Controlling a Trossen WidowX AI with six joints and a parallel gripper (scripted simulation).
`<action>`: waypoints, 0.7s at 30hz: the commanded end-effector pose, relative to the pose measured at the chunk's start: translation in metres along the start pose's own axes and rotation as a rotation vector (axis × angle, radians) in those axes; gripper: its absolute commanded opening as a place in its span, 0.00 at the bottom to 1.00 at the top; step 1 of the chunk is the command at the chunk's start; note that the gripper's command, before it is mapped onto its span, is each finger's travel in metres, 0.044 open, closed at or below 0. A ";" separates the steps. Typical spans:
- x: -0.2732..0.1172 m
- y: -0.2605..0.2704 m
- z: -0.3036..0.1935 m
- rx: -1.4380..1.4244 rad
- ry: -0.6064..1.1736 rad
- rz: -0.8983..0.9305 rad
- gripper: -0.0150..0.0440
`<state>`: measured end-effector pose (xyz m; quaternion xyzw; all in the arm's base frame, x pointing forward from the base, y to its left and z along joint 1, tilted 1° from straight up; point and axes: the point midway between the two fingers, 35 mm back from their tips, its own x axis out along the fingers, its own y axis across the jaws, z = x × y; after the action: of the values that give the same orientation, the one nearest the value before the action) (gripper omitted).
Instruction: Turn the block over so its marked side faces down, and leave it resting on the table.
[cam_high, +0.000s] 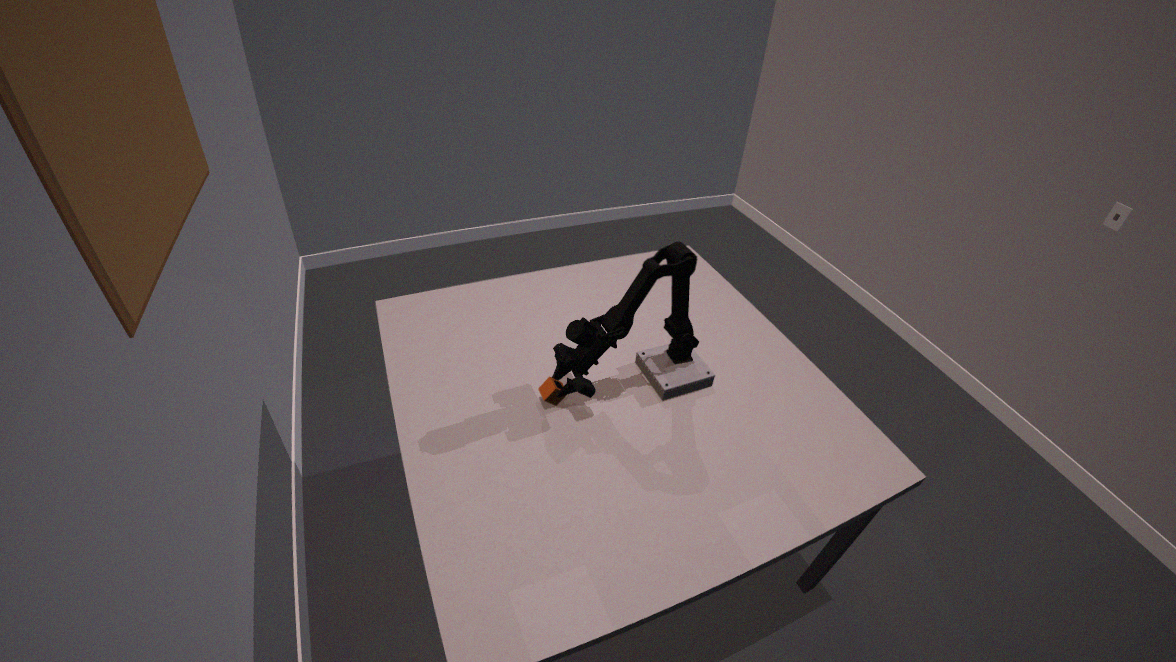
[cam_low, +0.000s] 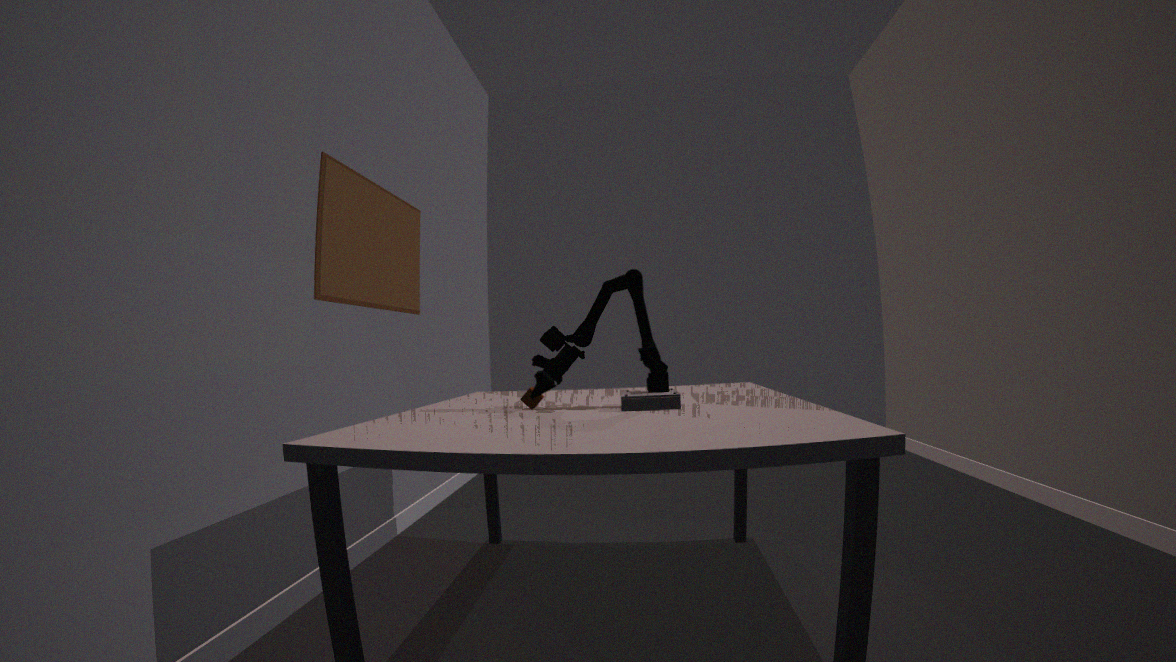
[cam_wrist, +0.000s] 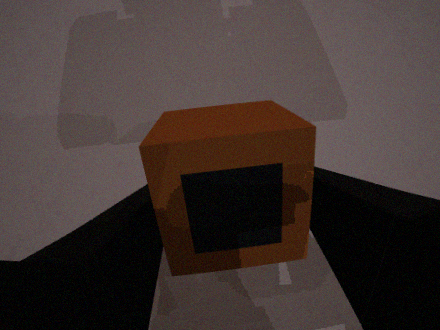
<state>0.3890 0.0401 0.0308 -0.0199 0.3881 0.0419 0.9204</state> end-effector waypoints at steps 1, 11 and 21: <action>0.004 0.000 -0.006 -0.005 -0.050 -0.002 0.25; 0.003 0.000 -0.013 -0.005 -0.202 -0.002 0.25; -0.005 -0.001 -0.017 -0.005 -0.304 -0.002 0.25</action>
<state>0.3740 0.0385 0.0204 -0.0143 0.2553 0.0451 0.9657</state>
